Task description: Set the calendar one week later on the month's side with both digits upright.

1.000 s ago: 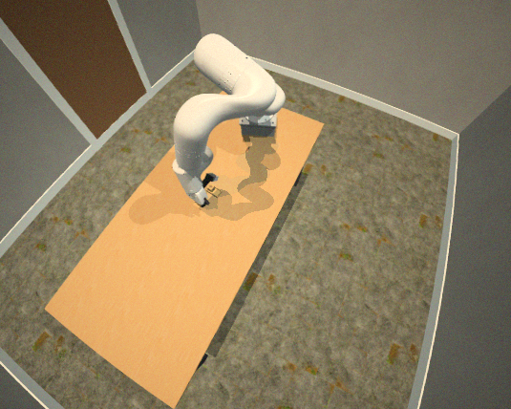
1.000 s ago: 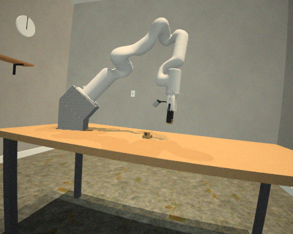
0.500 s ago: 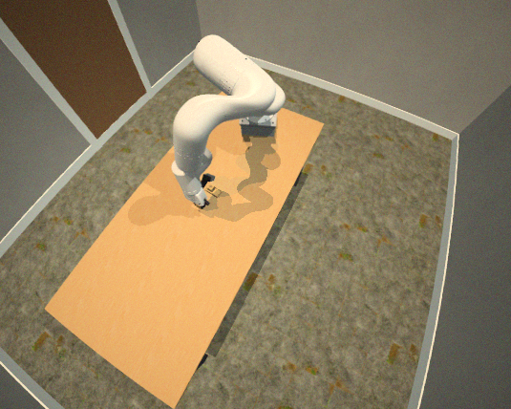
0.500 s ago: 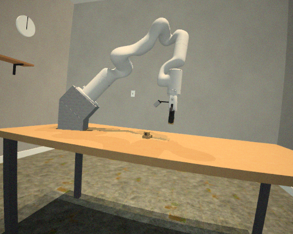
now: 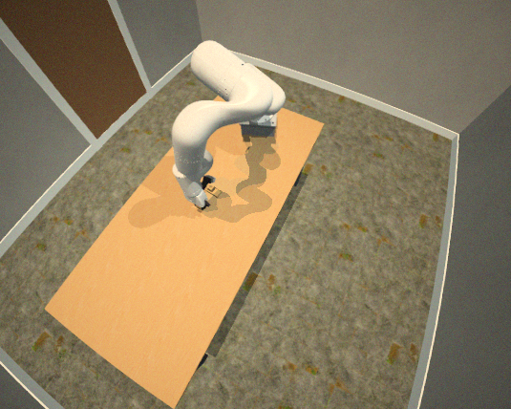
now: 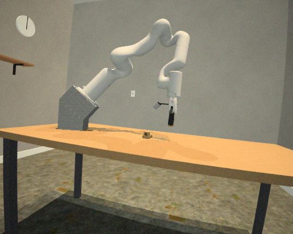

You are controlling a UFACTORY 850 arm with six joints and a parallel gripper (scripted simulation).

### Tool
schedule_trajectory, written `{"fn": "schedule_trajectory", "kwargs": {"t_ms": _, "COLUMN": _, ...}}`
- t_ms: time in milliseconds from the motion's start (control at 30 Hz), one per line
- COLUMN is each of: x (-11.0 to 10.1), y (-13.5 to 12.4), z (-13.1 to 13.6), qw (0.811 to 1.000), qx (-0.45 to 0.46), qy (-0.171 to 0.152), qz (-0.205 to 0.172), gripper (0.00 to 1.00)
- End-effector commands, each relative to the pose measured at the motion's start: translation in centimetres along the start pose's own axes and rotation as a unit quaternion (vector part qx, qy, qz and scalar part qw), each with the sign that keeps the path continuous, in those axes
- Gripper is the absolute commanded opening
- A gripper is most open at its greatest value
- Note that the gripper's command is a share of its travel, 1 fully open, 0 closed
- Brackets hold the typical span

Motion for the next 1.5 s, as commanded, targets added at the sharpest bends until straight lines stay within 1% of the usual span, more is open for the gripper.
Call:
{"fn": "schedule_trajectory", "kwargs": {"t_ms": 0, "x": 2.0, "y": -0.1, "z": 0.0, "qw": 1.000, "qx": 0.000, "qy": 0.000, "qz": -0.002, "gripper": 0.29}}
{"fn": "schedule_trajectory", "kwargs": {"t_ms": 67, "x": 2.9, "y": -0.1, "z": 0.0, "qw": 1.000, "qx": 0.000, "qy": 0.000, "qz": -0.002, "gripper": 0.29}}
{"fn": "schedule_trajectory", "kwargs": {"t_ms": 133, "x": 2.9, "y": -0.1, "z": 0.0, "qw": 1.000, "qx": 0.000, "qy": 0.000, "qz": -0.002, "gripper": 0.29}}
{"fn": "schedule_trajectory", "kwargs": {"t_ms": 400, "x": 6.7, "y": -0.1, "z": 0.0, "qw": 1.000, "qx": 0.000, "qy": 0.000, "qz": -0.002, "gripper": 0.29}}
{"fn": "schedule_trajectory", "kwargs": {"t_ms": 567, "x": 8.0, "y": -0.1, "z": 0.0, "qw": 1.000, "qx": 0.000, "qy": 0.000, "qz": -0.002, "gripper": 0.29}}
{"fn": "schedule_trajectory", "kwargs": {"t_ms": 1467, "x": 8.2, "y": -0.1, "z": 0.0, "qw": 1.000, "qx": 0.000, "qy": 0.000, "qz": -0.002, "gripper": 0.29}}
Point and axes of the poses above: the point where the finger pads meet when closed, its own x axis out along the fingers, its own z axis across the jaws, y = z × x, the point moved 6 cm from there along -x, back along the fingers, and after that the axes turned 7 degrees about x, right-handed, at the moved point
